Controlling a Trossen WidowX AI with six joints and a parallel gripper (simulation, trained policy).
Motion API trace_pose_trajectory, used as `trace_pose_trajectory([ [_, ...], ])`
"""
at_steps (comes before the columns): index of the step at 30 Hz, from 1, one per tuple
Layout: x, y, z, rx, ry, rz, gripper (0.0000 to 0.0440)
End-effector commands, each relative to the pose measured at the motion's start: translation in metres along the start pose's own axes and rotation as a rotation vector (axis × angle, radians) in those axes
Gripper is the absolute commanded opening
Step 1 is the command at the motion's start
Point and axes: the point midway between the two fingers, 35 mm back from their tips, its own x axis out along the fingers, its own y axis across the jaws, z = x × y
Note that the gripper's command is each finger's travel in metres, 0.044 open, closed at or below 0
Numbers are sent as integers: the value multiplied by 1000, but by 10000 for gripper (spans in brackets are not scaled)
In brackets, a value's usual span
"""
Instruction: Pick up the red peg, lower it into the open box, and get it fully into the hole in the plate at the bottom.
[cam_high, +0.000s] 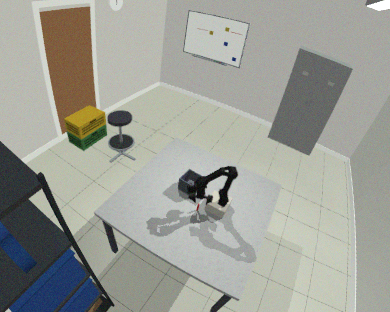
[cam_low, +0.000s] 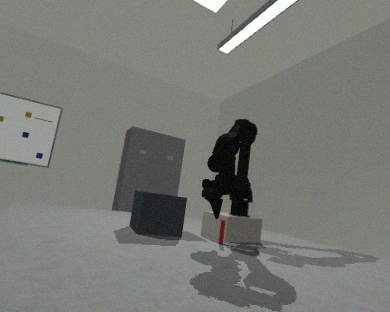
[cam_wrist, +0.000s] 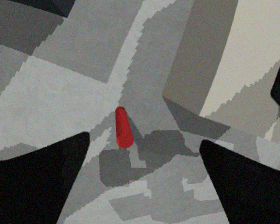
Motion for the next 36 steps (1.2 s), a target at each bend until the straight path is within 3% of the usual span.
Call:
trace_pose_trajectory([
  [1,11,0,1,1,-12,-3,430],
  [13,46,4,3,29,-34,10,394],
  [28,69,25,-11,-27,-2,48,32],
  [36,55,36,-16,-6,31,95,7],
])
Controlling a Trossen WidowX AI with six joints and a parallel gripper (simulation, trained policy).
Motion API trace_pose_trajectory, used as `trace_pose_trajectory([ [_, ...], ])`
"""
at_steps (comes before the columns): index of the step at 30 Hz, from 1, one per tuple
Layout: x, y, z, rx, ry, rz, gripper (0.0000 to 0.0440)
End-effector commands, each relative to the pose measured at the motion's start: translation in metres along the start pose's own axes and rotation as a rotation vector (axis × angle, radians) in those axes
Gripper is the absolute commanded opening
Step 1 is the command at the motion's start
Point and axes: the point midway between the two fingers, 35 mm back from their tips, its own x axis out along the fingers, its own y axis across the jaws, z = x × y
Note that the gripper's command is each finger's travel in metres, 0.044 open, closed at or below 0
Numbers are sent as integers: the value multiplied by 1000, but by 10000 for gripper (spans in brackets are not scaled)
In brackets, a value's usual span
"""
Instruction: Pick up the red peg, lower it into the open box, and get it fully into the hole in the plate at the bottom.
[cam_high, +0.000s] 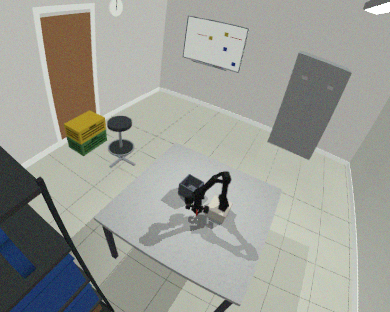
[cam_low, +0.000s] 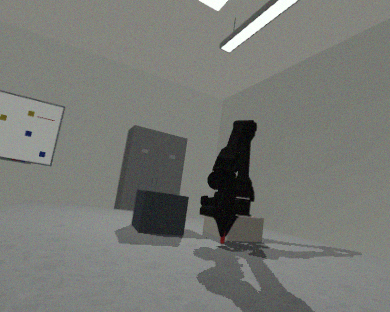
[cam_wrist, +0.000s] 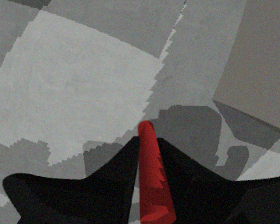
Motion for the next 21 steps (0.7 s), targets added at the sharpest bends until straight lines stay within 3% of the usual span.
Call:
trace_pose_trajectory([
  [1,-8,7,-4,14,20,25,4],
  [21,-73,46,-13,29,107,207,0],
])
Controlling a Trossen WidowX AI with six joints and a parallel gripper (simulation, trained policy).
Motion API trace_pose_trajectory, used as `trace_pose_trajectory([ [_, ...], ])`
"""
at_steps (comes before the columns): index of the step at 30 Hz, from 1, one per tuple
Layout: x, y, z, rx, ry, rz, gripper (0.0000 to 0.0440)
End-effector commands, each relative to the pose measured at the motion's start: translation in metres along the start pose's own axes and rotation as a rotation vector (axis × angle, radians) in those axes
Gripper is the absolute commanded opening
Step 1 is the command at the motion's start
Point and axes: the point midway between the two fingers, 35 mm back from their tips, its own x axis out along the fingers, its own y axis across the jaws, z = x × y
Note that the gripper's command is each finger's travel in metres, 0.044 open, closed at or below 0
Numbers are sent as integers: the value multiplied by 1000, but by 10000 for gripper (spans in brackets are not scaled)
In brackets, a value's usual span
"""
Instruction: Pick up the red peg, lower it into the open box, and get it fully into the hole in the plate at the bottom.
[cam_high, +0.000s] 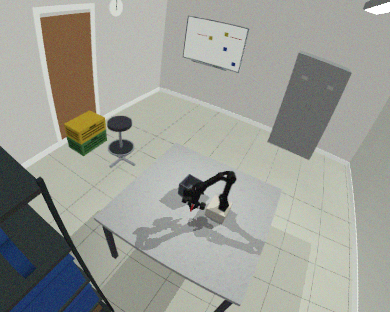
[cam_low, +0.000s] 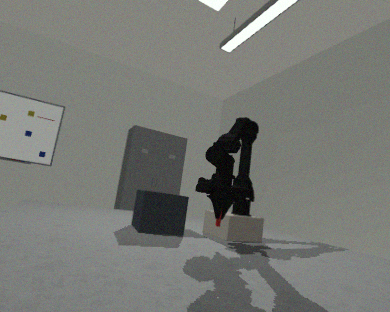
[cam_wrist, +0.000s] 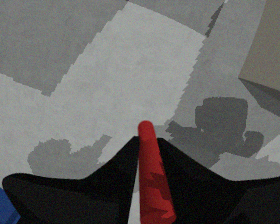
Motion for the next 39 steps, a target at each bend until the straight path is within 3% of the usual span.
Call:
trace_pose_trajectory([
  [1,-14,12,-2,-12,14,39,0],
  [21,-93,61,39,-46,-57,198,0],
  [39,-114,72,108,0,-165,179,0],
])
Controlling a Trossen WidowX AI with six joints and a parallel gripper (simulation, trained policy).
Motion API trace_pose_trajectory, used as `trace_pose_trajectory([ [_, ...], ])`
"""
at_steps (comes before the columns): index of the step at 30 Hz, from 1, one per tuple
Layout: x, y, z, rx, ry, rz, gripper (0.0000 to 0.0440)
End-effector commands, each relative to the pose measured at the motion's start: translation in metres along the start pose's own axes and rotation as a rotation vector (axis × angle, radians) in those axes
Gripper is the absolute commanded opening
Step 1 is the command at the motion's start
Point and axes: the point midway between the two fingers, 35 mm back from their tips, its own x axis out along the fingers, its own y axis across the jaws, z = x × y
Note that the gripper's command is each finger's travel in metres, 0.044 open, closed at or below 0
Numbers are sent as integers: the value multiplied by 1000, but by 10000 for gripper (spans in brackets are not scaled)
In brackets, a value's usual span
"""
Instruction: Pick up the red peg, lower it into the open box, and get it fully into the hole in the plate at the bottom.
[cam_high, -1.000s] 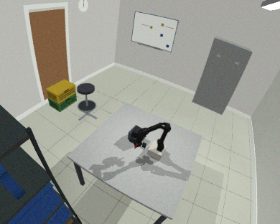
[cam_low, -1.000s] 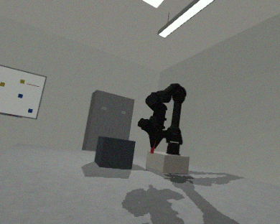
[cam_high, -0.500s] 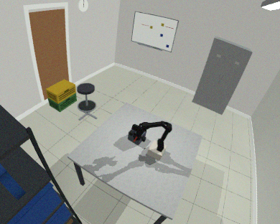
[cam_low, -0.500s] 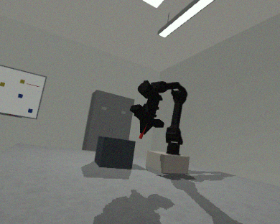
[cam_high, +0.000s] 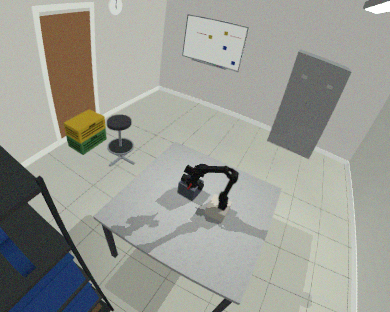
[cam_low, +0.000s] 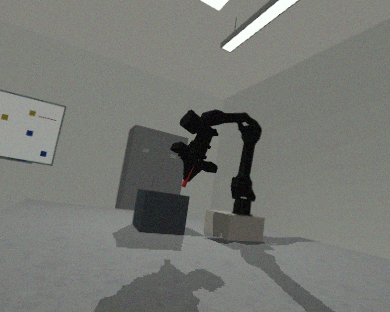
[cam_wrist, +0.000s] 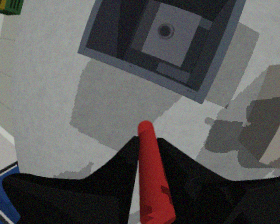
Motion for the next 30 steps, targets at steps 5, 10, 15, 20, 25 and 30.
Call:
trace_pose_trajectory([
  [5,0,2,24,4,-29,-25,0],
  [10,4,2,39,10,-40,-49,0],
  [15,8,1,53,13,-45,-74,0],
  [20,13,1,65,13,-44,-98,0],
  [25,20,0,76,11,-42,-120,0],
  [30,29,-2,87,7,-40,-141,0],
])
